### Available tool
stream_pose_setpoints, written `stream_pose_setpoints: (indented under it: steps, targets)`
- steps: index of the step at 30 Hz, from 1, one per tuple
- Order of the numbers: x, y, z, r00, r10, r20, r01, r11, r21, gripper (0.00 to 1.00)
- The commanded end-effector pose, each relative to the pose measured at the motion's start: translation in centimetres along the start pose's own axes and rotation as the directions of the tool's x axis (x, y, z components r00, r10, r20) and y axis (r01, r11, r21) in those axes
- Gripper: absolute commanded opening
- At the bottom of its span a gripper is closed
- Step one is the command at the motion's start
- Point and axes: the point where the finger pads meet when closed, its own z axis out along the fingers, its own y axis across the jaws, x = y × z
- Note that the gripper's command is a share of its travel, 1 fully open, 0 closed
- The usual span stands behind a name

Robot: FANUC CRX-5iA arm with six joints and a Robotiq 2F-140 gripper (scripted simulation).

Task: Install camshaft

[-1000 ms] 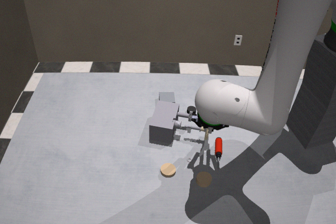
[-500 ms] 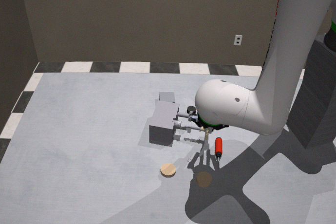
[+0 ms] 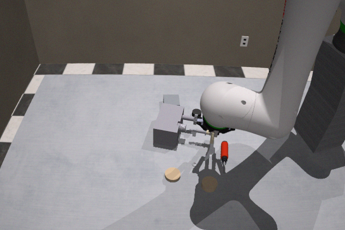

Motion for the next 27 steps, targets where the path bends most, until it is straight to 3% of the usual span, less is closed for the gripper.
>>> stream_pose_setpoints:
  steps: [1, 27]
  targets:
    - [-0.01, -0.06, -0.07, 1.0, 0.001, 0.001, -0.001, 1.0, 0.001, 0.14]
    - [-0.01, -0.63, -0.09, 1.0, 0.001, 0.001, -0.001, 1.0, 0.002, 0.14]
